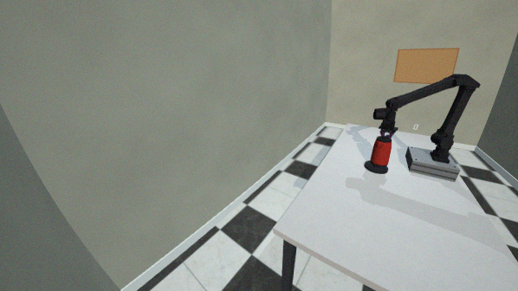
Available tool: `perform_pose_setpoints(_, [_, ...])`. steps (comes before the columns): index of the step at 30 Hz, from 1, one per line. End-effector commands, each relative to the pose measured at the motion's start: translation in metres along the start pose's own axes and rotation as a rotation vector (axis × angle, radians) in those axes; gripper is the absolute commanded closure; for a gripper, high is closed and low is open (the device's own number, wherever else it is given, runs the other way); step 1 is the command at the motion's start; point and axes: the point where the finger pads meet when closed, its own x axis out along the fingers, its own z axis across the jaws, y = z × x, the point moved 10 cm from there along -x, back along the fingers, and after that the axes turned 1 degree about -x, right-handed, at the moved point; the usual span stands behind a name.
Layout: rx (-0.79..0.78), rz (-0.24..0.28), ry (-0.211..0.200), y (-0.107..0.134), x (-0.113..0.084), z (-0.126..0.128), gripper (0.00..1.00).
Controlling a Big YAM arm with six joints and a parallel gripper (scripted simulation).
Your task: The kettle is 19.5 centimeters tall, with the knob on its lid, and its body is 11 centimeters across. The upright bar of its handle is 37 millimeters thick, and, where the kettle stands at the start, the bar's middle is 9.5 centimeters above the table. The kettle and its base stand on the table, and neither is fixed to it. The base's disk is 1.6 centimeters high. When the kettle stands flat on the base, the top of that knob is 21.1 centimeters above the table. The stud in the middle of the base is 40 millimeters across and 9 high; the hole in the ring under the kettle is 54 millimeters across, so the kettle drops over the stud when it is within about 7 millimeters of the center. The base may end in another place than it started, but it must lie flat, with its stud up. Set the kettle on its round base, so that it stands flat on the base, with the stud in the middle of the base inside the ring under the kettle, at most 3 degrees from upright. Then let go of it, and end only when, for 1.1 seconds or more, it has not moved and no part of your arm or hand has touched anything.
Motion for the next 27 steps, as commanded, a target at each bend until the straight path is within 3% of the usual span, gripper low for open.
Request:
perform_pose_setpoints(1, [-0.001, -0.054, 0.069, -0.015, -0.034, -0.017, 1.00])
perform_pose_setpoints(10, [0.000, -0.044, 0.054, -0.023, -0.032, -0.021, 1.00])
perform_pose_setpoints(13, [0.003, -0.048, 0.060, -0.023, -0.036, -0.022, 1.00])
perform_pose_setpoints(14, [0.002, -0.071, 0.094, -0.022, -0.047, -0.023, 1.00])
perform_pose_setpoints(17, [0.000, -0.057, 0.073, -0.025, -0.041, -0.023, 1.00])
perform_pose_setpoints(27, [-0.004, -0.056, 0.072, -0.025, -0.041, -0.023, 1.00])
